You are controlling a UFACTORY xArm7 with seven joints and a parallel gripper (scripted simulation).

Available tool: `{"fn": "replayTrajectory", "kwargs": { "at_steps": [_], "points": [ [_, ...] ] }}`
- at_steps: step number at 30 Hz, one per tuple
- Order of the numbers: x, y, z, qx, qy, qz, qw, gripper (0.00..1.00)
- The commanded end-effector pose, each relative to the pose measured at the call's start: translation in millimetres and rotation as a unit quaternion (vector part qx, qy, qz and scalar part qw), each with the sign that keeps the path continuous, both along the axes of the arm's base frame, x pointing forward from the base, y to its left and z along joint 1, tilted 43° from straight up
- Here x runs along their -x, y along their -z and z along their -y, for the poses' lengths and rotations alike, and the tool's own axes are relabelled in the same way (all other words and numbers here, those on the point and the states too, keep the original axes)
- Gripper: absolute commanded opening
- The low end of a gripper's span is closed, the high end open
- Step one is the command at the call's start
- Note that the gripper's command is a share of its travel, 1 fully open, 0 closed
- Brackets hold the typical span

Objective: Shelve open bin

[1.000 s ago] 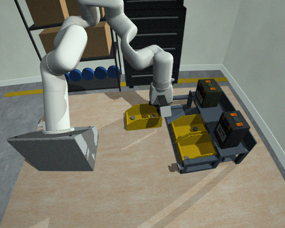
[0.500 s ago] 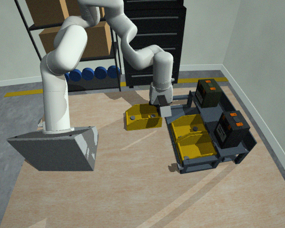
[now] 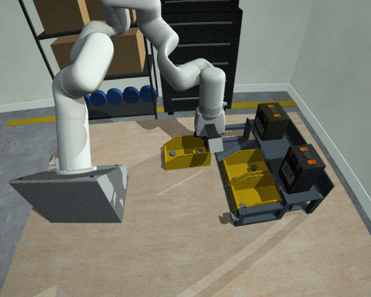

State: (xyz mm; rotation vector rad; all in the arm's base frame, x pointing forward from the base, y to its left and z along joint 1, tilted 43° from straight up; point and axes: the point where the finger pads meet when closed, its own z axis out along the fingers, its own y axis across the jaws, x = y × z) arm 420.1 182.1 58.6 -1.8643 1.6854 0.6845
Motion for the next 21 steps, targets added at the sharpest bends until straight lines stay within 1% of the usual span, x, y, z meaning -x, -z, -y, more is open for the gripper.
{"fn": "replayTrajectory", "kwargs": {
  "at_steps": [1,8,13,21],
  "points": [
    [-1.5,-1.0,1.5,0.000,0.002,0.001,1.000,0.00],
    [-1.5,-1.0,1.5,0.000,0.002,0.001,1.000,0.00],
    [-1.6,-6.9,6.9,0.000,0.002,0.001,1.000,0.00],
    [-1.6,-6.9,6.9,0.000,0.002,0.001,1.000,0.00]
  ]
}}
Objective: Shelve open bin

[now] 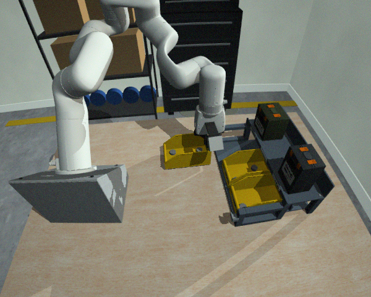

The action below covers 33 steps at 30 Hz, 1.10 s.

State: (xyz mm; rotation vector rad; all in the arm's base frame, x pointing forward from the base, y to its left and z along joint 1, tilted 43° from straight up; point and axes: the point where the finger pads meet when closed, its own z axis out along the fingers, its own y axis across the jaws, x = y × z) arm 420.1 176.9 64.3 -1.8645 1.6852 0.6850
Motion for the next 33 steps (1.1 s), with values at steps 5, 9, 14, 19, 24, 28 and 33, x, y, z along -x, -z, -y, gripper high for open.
{"fn": "replayTrajectory", "kwargs": {
  "at_steps": [5,9,14,19,24,28,33],
  "points": [
    [-1.5,-2.8,3.3,0.000,0.002,0.001,1.000,0.00],
    [-1.8,-9.8,9.9,0.000,0.002,0.002,1.000,0.00],
    [-1.8,-9.8,9.9,0.000,0.002,0.002,1.000,0.00],
    [-1.8,-9.8,9.9,0.000,0.002,0.002,1.000,0.00],
    [-1.8,-9.8,9.9,0.000,0.002,0.002,1.000,0.00],
    [-1.9,-9.9,10.0,0.000,0.002,0.002,1.000,0.00],
    [-1.9,-9.9,10.0,0.000,0.002,0.002,1.000,0.00]
  ]
}}
